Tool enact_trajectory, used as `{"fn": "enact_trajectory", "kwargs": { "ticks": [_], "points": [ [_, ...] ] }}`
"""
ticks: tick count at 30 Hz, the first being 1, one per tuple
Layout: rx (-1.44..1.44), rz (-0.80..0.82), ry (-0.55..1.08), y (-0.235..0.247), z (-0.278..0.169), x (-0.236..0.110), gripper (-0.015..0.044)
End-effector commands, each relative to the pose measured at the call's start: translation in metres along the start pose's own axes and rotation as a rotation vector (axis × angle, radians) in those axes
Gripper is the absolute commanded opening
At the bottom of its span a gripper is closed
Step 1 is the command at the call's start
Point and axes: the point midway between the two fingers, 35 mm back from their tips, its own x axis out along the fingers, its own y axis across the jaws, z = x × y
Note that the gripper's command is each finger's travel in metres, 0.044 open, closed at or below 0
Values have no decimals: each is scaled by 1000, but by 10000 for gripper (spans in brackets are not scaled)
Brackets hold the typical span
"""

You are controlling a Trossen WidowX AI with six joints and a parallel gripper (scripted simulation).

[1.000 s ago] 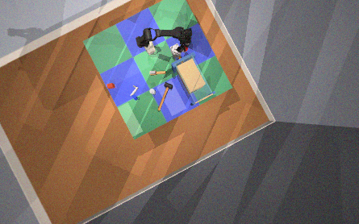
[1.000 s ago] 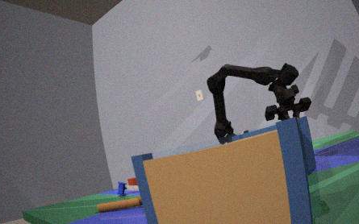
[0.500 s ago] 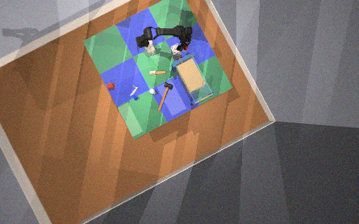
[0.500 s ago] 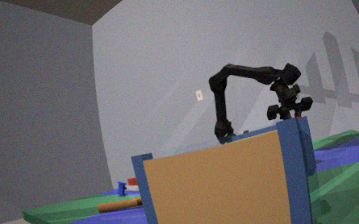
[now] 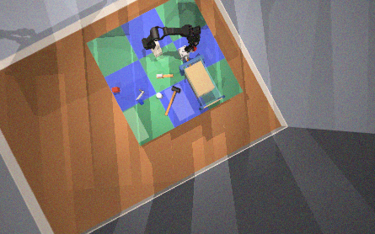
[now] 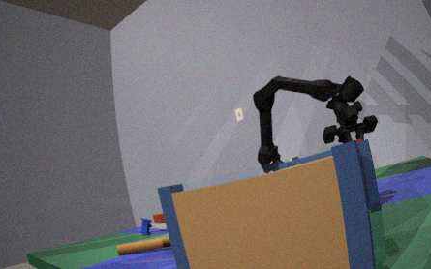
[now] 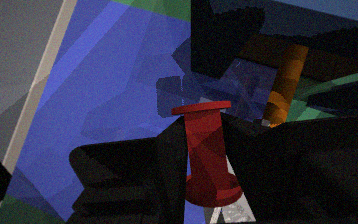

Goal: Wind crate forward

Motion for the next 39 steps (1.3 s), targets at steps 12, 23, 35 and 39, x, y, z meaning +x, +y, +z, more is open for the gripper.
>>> {"fn": "enact_trajectory", "kwargs": {
  "ticks": [12, 23, 35, 39],
  "points": [
    [-54, 41, 22, 30, -29, -15, 0],
    [-54, 42, 22, 37, -39, -20, 0],
    [-54, 43, 22, 42, -50, -26, 0],
    [-55, 43, 23, 43, -54, -28, 0]
  ]
}}
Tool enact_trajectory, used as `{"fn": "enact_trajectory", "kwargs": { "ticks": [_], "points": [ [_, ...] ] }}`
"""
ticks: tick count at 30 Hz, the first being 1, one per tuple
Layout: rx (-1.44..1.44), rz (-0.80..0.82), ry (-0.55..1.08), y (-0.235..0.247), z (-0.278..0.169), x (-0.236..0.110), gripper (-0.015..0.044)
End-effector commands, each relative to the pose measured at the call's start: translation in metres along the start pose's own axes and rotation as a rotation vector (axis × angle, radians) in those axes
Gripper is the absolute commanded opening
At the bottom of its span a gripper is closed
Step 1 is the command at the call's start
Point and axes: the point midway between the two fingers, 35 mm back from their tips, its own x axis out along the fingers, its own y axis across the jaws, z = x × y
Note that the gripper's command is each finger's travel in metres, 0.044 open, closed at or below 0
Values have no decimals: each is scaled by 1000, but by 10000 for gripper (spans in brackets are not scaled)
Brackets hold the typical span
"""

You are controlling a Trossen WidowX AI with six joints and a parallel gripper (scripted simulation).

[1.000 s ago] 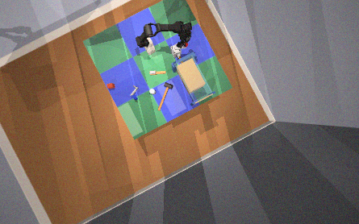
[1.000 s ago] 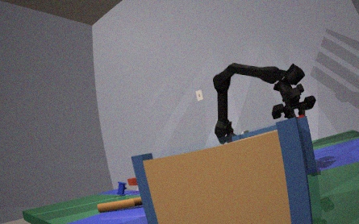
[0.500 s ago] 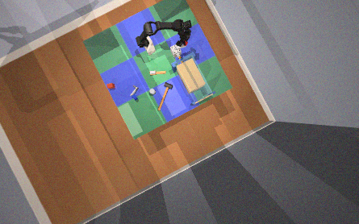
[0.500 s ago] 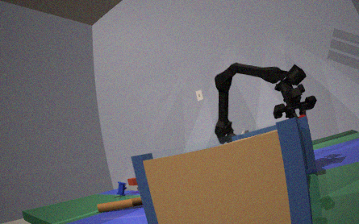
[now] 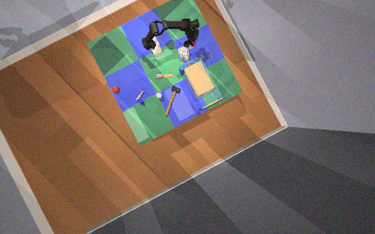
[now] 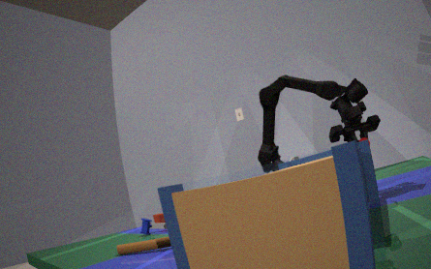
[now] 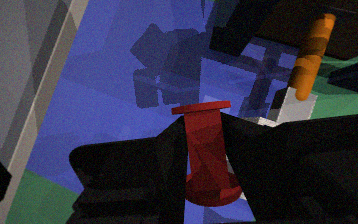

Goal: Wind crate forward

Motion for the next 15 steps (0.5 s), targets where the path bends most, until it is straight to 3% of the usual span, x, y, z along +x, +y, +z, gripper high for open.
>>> {"fn": "enact_trajectory", "kwargs": {
  "ticks": [1, 15],
  "points": [
    [-51, 14, 27, 11, -23, -9, 0],
    [-51, 14, 27, 14, -37, -16, 0]
  ]
}}
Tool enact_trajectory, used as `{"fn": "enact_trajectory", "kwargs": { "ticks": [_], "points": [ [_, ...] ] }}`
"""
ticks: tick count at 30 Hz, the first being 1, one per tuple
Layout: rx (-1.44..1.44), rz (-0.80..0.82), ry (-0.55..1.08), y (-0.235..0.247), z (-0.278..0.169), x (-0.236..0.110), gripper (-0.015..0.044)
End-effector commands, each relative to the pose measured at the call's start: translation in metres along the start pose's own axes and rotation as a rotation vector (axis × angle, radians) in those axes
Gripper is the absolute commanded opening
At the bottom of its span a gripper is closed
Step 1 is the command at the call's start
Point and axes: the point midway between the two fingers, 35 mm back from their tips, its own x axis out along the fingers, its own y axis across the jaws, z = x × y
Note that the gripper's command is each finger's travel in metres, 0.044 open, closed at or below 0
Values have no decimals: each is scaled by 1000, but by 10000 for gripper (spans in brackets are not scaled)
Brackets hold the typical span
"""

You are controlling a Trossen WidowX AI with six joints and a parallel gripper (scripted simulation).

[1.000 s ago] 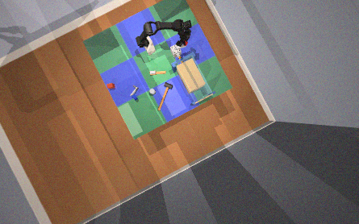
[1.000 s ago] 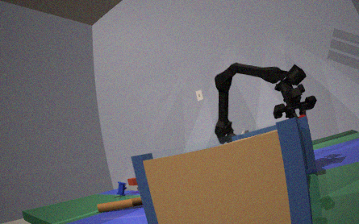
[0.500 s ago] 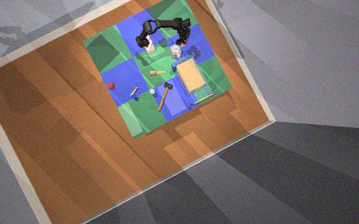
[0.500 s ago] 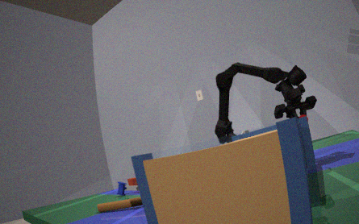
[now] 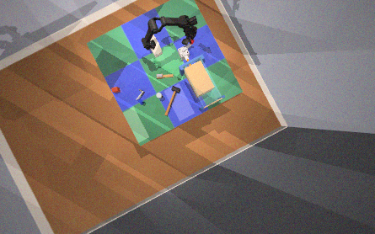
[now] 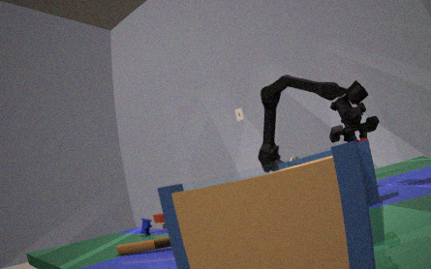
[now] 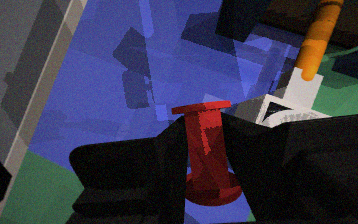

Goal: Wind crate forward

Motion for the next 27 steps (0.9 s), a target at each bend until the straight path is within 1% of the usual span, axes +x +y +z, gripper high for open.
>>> {"fn": "enact_trajectory", "kwargs": {
  "ticks": [1, 27],
  "points": [
    [-23, 4, 19, 4, -15, -4, 0],
    [-24, 5, 20, 4, -42, -17, 0]
  ]
}}
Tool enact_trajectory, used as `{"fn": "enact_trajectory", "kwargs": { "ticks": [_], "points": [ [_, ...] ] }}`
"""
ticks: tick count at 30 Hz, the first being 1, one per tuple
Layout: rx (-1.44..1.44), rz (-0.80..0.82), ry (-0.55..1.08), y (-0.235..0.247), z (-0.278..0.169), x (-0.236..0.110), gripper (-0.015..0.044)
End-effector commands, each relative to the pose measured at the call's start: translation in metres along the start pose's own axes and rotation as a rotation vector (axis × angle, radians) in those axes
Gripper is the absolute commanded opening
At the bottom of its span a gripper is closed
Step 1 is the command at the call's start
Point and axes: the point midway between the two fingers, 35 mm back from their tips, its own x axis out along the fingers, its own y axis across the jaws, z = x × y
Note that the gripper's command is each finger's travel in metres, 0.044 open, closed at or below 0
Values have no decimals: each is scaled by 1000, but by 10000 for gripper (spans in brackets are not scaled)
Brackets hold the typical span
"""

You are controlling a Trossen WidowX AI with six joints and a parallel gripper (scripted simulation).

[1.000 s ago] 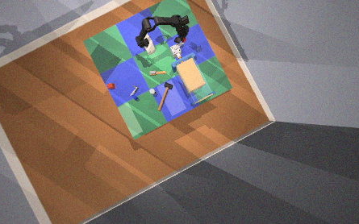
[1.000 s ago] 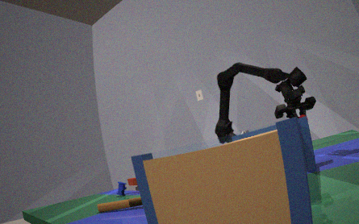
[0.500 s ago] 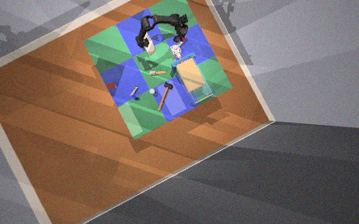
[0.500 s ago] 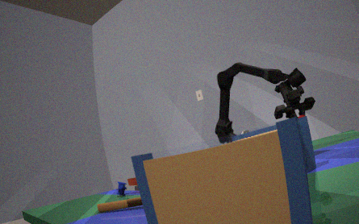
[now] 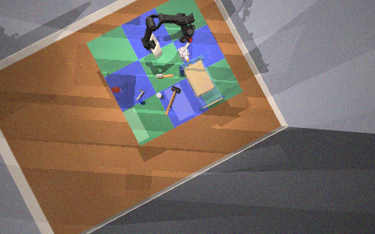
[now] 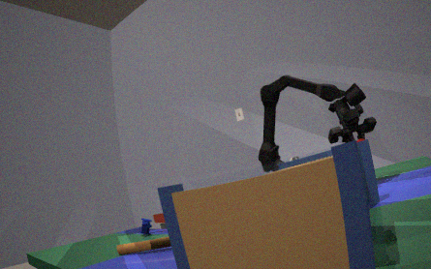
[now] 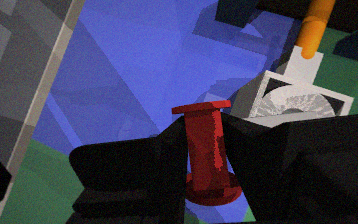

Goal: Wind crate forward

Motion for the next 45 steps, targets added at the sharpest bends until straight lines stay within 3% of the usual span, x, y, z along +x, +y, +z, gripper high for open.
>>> {"fn": "enact_trajectory", "kwargs": {
  "ticks": [1, 45],
  "points": [
    [-36, -3, 24, 0, -19, -7, 0],
    [-39, -3, 27, -21, -60, -27, 0]
  ]
}}
